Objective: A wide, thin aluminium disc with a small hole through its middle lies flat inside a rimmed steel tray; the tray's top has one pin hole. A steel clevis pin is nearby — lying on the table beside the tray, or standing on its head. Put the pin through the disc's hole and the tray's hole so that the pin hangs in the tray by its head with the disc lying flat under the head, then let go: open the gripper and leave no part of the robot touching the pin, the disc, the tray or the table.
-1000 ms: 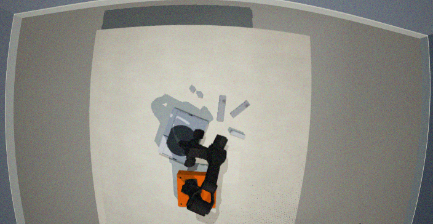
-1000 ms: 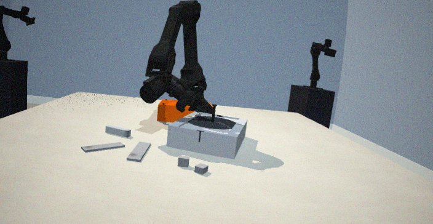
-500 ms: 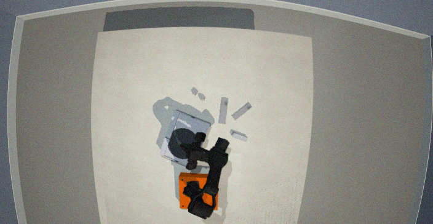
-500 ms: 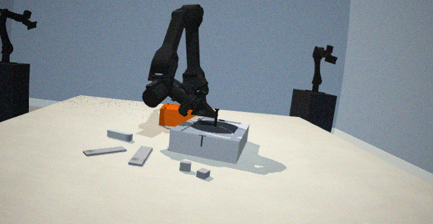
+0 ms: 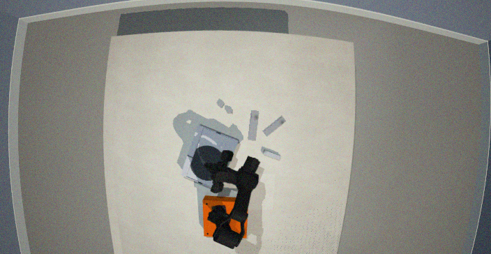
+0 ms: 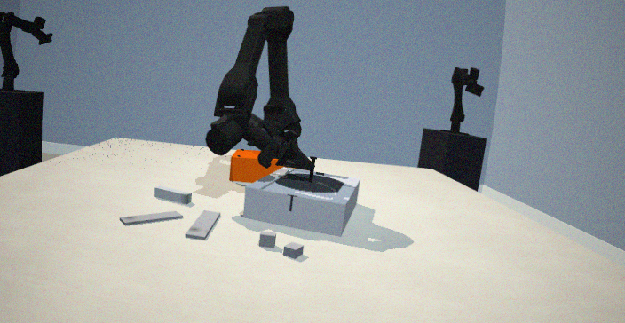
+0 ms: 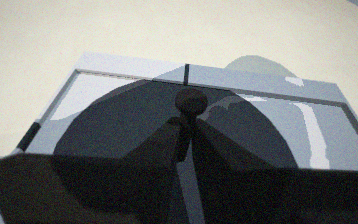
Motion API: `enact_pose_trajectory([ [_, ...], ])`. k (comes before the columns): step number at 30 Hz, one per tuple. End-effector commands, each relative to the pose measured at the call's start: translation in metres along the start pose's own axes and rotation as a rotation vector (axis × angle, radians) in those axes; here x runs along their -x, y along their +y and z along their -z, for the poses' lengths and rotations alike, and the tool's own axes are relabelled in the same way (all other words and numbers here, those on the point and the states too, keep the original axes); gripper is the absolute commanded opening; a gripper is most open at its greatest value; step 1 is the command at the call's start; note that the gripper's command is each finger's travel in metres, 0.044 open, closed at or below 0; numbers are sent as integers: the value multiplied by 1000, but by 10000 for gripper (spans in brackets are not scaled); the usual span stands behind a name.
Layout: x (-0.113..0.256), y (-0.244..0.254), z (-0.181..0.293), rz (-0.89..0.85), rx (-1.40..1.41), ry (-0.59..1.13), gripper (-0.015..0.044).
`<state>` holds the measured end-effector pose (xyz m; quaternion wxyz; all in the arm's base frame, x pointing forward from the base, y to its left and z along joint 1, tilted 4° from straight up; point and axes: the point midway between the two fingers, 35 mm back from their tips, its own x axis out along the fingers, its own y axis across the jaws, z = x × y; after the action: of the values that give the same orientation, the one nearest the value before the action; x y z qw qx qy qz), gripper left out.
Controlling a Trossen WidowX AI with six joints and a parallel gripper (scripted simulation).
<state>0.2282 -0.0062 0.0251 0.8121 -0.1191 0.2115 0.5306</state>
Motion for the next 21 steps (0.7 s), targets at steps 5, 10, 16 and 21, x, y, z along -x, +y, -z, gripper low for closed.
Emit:
enact_pose_trajectory([
  [5,0,0,0,0,0,0,0],
  [10,0,0,0,0,0,0,0],
  [16,0,1,2,-1,3,2,0],
  [21,0,1,2,-1,3,2,0],
])
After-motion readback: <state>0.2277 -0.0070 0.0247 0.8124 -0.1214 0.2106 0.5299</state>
